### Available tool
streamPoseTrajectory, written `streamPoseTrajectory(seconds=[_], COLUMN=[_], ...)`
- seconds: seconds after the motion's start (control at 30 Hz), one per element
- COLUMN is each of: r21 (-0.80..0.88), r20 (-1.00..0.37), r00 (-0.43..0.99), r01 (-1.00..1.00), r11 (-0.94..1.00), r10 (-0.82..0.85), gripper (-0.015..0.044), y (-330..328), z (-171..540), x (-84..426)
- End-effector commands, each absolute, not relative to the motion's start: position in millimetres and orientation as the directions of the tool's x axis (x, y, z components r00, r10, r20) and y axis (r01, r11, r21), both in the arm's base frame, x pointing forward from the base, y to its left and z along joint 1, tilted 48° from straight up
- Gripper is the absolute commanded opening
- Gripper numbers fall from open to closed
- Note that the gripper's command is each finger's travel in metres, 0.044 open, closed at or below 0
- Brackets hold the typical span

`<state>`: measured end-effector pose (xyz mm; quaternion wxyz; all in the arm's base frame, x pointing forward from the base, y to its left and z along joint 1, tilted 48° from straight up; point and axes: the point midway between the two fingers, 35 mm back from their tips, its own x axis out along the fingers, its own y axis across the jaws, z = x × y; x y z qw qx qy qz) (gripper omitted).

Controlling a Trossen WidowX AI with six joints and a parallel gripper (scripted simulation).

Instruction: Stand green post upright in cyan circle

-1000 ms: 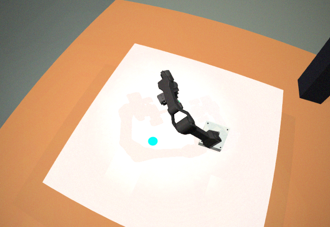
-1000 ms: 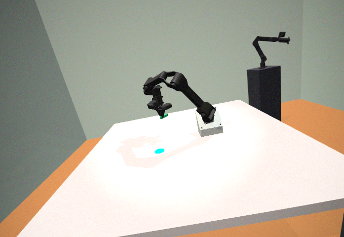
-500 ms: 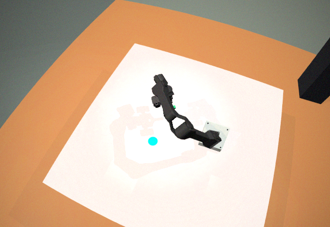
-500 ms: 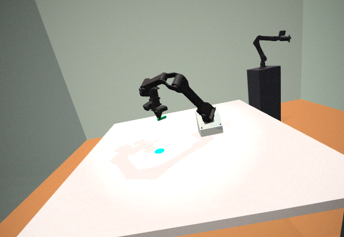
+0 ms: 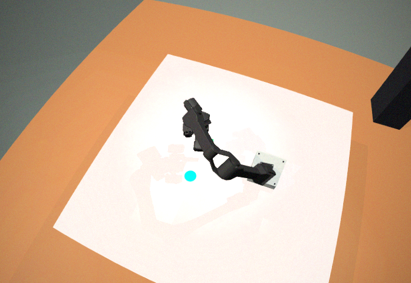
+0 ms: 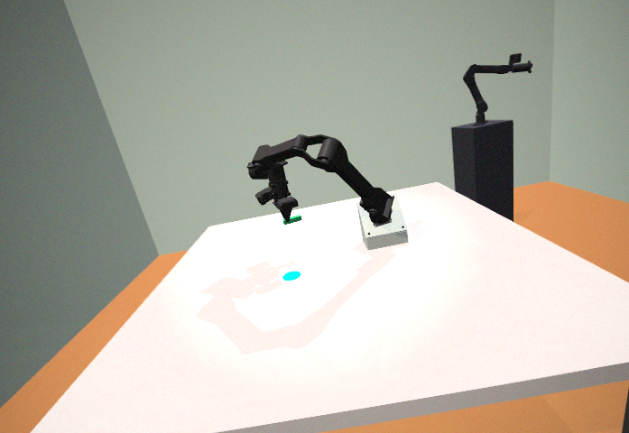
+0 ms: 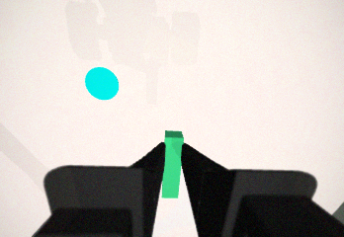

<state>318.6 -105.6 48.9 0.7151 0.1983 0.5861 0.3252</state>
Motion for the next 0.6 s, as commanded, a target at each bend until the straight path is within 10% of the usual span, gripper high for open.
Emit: streamPoseTrajectory(seconds=[0.0,0.57], r21=[0.684,0.720], r20=[-0.705,-0.694], r00=[0.101,0.100], r01=[-0.161,0.093], r11=[0.711,0.687], r10=[0.702,0.713], gripper=[0.0023,0.0023], y=[-97,-67], z=[59,93], x=[323,334])
